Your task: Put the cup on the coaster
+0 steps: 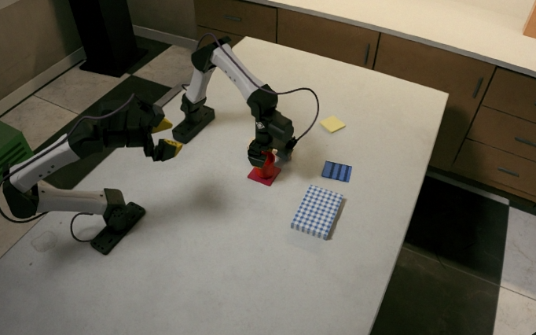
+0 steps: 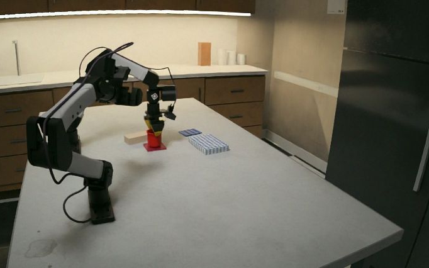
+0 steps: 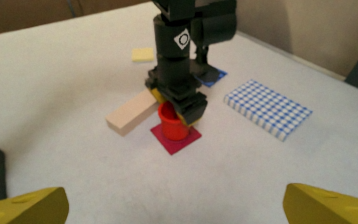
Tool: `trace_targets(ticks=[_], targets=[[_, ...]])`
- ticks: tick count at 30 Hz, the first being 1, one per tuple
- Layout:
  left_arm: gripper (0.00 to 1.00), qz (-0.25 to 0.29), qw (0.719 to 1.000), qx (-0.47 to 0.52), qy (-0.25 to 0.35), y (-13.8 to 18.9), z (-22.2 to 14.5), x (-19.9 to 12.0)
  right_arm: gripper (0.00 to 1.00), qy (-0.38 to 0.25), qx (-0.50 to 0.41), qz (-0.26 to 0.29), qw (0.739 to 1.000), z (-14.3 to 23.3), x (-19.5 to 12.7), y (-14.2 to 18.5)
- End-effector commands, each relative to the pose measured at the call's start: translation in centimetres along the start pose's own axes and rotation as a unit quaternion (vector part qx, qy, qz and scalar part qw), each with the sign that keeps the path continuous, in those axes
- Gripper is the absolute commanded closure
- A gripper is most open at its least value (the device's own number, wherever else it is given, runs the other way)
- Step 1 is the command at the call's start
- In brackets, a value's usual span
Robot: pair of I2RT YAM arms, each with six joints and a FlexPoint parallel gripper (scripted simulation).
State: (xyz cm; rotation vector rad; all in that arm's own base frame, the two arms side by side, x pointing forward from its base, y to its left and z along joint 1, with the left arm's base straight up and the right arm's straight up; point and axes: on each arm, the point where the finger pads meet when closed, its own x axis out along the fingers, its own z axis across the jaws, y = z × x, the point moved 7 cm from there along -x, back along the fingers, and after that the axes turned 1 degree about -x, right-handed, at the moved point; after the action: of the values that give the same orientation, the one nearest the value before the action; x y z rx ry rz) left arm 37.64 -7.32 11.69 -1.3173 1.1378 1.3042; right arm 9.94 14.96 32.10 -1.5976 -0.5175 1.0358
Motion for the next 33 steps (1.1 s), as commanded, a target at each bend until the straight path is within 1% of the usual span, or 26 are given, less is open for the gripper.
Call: trace_targets(ticks=[1,2,3,10,12,13,14,15,16,17,20,22,23,25,29,33], targets=[[0.35,0.007,1.0,-0.001,-0.006,0.0,-0.2,1.6,0.0,-0.001,-0.005,0.008,1.0,0.0,0.3,0.5],[0.35,-0.005,1.0,-0.001,-0.002,-0.1,-0.2,0.2,0.0,-0.001,-0.005,0.008,1.0,0.0,0.3,0.5],[0.35,-0.004,1.0,-0.001,-0.002,-0.1,-0.2,-0.3,0.0,-0.001,-0.005,0.008,1.0,0.0,0.3,0.5],[0.35,-0.007,1.0,0.0,-0.001,-0.2,-0.3,-0.6,0.0,-0.001,-0.005,0.008,1.0,0.0,0.3,0.5],[0.13,-0.007,1.0,0.0,-0.001,-0.2,-0.3,-0.6,0.0,-0.001,-0.005,0.008,1.0,0.0,0.3,0.5],[0.05,-0.006,1.0,0.0,-0.002,-0.2,-0.3,-0.5,0.0,-0.001,-0.005,0.008,1.0,0.0,0.3,0.5],[0.05,-0.006,1.0,0.0,-0.002,-0.2,-0.2,-0.5,0.0,-0.001,-0.005,0.008,1.0,0.0,0.3,0.5],[0.0,-0.007,1.0,0.0,-0.001,-0.2,-0.2,-0.9,0.0,-0.001,-0.005,0.008,1.0,0.0,0.3,0.5],[0.0,-0.022,1.0,0.0,0.004,-0.3,-0.1,-2.5,0.0,-0.001,-0.005,0.008,1.0,0.0,0.3,0.5],[0.0,-0.027,1.0,0.001,0.006,-0.3,0.0,-3.5,0.0,-0.001,-0.005,0.008,1.0,0.0,0.3,0.5],[0.0,-0.036,0.999,0.001,0.008,-0.3,0.1,-5.1,0.0,-0.001,-0.005,0.008,1.0,0.0,0.3,0.5],[0.0,-0.036,0.999,0.001,0.008,-0.3,0.1,-5.1,0.0,-0.001,-0.005,0.008,1.0,0.0,0.3,0.5],[0.0,-0.037,0.999,0.0,0.009,-0.2,0.1,-5.7,0.0,-0.001,-0.005,0.008,1.0,0.0,0.3,0.5],[0.0,-0.036,0.999,0.008,0.005,-0.6,0.1,-4.5,0.0,-0.001,-0.005,0.008,1.0,0.0,0.3,0.5],[0.0,-0.094,0.994,0.044,0.016,-0.5,-0.1,-5.5,0.0,-0.001,-0.005,0.008,1.0,0.0,0.3,0.5],[0.0,-0.148,0.985,0.091,0.023,1.5,0.4,-6.5,0.0,-0.001,-0.005,0.008,1.0,0.0,0.3,0.5]])
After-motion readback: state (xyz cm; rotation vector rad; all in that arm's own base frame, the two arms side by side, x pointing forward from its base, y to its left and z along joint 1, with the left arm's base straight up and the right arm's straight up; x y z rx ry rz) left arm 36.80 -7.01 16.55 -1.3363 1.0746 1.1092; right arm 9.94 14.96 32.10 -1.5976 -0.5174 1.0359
